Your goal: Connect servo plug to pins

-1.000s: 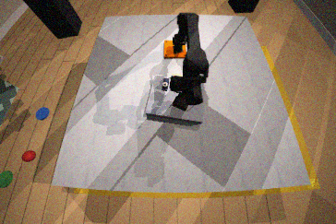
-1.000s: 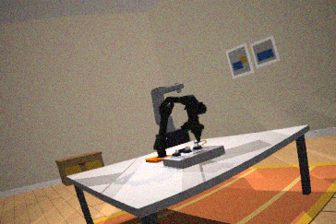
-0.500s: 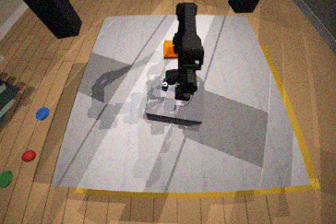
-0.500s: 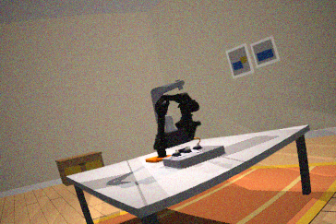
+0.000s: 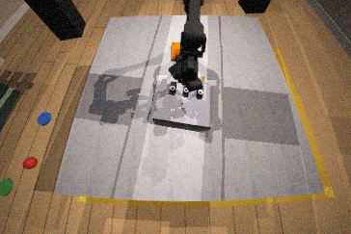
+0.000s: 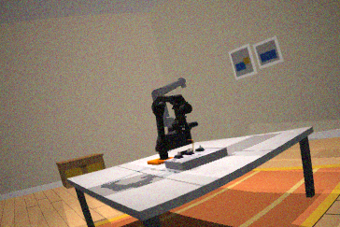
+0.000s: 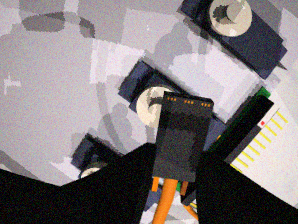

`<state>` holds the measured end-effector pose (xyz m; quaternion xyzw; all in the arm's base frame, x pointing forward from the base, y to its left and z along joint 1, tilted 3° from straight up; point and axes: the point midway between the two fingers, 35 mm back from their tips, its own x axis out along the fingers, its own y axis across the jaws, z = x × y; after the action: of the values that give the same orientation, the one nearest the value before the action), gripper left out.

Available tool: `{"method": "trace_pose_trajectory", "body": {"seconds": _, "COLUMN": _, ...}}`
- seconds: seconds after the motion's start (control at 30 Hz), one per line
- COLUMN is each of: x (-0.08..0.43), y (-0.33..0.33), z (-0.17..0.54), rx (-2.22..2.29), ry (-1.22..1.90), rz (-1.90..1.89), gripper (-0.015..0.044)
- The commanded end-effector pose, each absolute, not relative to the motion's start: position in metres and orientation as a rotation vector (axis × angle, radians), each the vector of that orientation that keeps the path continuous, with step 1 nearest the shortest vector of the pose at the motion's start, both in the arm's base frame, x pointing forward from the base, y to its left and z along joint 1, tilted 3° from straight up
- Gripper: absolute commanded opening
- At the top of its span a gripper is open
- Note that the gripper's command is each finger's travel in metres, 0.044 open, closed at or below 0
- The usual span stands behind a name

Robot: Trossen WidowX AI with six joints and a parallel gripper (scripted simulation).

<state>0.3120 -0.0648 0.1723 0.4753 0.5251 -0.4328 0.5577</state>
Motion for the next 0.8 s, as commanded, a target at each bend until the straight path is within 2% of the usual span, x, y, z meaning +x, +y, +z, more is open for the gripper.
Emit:
{"method": "trace_pose_trajectory", "body": {"seconds": 0.0, "x": 0.296, "y": -0.065, "z": 0.170, "rx": 1.032, "ry": 1.289, "rz": -0.936, "gripper": 0.0000}}
{"method": "trace_pose_trajectory", "body": {"seconds": 0.77, "x": 0.204, "y": -0.063, "z": 0.149, "rx": 0.474, "ry": 1.470, "rz": -0.415, "gripper": 0.0000}}
